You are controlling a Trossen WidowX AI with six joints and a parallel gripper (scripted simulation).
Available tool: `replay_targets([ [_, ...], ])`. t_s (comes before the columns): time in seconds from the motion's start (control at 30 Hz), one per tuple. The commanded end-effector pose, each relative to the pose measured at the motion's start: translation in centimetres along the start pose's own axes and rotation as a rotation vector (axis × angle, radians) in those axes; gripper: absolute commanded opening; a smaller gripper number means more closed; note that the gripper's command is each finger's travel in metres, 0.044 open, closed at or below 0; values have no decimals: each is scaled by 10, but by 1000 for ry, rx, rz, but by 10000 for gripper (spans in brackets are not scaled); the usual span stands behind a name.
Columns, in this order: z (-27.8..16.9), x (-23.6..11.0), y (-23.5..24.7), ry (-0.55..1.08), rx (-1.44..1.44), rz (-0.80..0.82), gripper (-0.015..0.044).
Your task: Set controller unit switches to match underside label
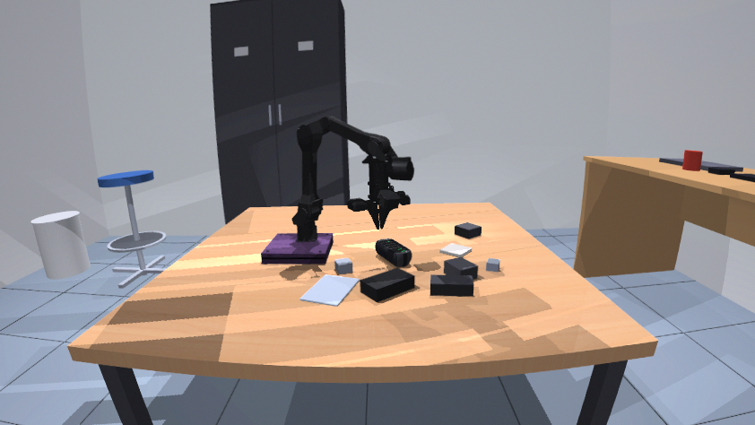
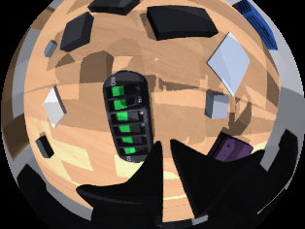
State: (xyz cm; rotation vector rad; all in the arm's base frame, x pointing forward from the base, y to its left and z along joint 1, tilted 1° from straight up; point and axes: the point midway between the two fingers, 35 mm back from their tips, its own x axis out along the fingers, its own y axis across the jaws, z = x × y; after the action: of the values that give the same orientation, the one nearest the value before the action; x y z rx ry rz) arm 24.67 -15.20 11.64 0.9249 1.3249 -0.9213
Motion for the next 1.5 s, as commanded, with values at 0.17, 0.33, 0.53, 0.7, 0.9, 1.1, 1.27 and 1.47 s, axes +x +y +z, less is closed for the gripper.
replay_targets([
  [0.17,0,0,0,0,0,-1,263],
  [0.33,0,0,0,0,0,-1,394],
  [0.53,4,4,0,5,1,20,387],
  [0.7,31,34,-7,16,1,178,256],
  [0.9,51,52,-16,-2,-5,292,99],
  [1.1,51,52,-16,-2,-5,292,0],
  [1.27,51,52,-16,-2,-5,292,0],
  [1.47,51,52,-16,-2,-5,292,0],
])
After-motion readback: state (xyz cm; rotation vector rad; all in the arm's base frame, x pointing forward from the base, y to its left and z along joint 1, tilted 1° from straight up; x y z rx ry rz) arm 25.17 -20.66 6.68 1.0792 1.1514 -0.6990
